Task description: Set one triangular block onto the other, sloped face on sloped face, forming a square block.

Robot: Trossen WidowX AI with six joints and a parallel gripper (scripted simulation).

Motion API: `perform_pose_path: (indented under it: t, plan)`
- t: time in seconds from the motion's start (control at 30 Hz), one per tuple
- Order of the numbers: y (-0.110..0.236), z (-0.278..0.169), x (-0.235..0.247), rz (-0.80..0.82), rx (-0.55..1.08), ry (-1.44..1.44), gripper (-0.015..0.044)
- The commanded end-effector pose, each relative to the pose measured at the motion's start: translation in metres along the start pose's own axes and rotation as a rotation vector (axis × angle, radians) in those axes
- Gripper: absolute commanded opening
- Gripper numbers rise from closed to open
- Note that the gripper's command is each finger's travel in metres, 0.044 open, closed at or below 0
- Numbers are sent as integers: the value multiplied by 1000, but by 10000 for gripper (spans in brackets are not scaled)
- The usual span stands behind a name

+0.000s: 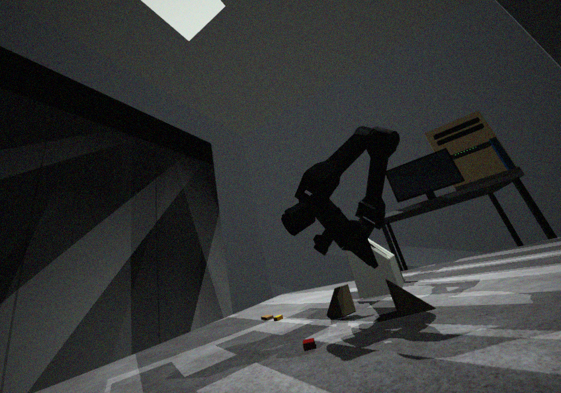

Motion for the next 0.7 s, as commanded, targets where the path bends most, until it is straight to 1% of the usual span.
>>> perform_pose_path:
  t: [0.0, 0.67]
  plan:
    - [0, 1, 2, 11, 10, 10, 440]
    - [-31, 8, 4, 10, -19, 7, 440]
Point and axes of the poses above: the point midway between the two fingers, 35 mm back from their tips, its own y axis back along the fingers, its own x axis across the jaws, z = x × y, the point moved 2 cm from there along y, back along the fingers, and after that the axes turned 3 degrees about y, right-handed, at the moved point
